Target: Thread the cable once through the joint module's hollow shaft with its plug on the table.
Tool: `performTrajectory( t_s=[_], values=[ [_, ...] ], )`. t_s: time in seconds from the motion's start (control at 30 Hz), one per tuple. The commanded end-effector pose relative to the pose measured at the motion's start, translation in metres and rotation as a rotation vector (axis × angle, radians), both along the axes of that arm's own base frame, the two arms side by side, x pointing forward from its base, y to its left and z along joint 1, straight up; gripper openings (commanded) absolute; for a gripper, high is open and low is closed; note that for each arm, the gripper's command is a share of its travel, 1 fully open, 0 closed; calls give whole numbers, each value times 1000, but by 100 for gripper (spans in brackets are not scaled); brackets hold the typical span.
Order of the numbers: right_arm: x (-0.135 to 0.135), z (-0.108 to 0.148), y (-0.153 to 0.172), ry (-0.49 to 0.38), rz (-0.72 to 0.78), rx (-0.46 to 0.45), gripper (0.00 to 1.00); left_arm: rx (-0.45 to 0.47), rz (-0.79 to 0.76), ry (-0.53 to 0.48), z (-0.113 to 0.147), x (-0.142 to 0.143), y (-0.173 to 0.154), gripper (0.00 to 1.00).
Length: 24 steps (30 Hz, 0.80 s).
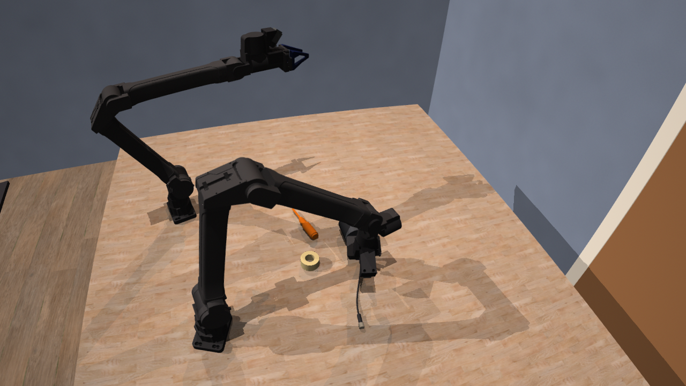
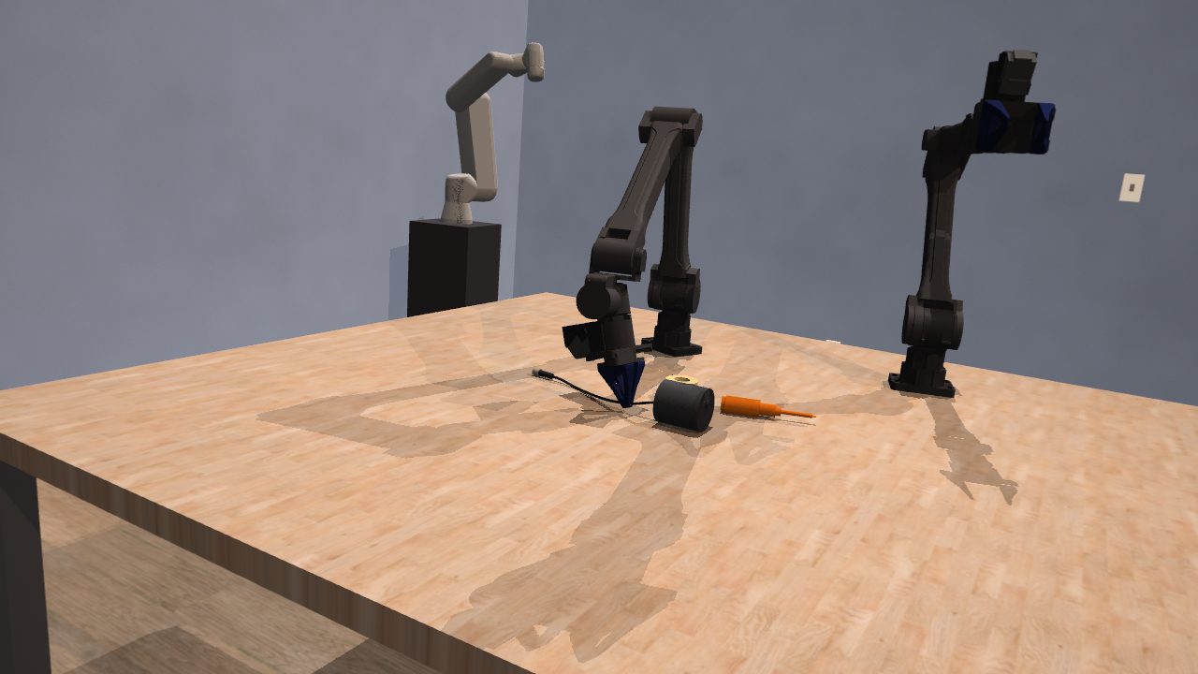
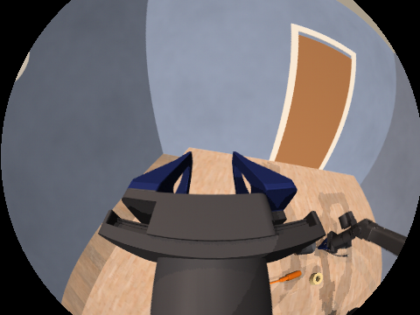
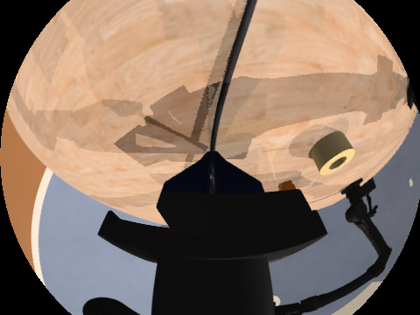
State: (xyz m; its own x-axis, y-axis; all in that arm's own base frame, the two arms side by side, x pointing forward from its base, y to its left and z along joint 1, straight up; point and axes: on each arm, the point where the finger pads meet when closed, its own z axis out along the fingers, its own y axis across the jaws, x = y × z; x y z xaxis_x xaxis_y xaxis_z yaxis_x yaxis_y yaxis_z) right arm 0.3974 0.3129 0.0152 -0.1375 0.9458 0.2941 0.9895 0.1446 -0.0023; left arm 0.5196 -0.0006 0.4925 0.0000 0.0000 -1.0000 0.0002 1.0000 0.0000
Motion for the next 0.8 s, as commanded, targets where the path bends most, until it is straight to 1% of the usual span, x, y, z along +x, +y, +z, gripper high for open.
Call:
performTrajectory(
  t_s=[0.0, 0.37, 0.4, 0.47, 0.57, 0.6, 0.67, 0.77],
  values=[
    [1, -1, 10, -10, 13, 11, 0, 5, 0, -42, 21, -2, 0, 46],
    [5, 2, 12, -19, 31, 16, 0, 5, 0, -42, 21, -2, 0, 46],
    [6, 9, 15, -22, 14, 19, 0, 5, 0, -42, 21, -2, 0, 46],
    [13, 12, 21, -25, 3, 21, 0, 5, 0, -42, 21, -2, 0, 46],
    [9, 11, 22, -16, 3, 11, 0, 5, 0, -42, 21, -2, 0, 46],
    [4, 6, 19, -6, 3, 2, 0, 5, 0, -42, 21, -2, 0, 46],
    [9, 12, 25, -17, 3, 11, 0, 5, 0, -42, 21, -2, 0, 46],
    [8, 12, 27, -17, 3, 10, 0, 5, 0, -42, 21, -2, 0, 46]
  ],
)
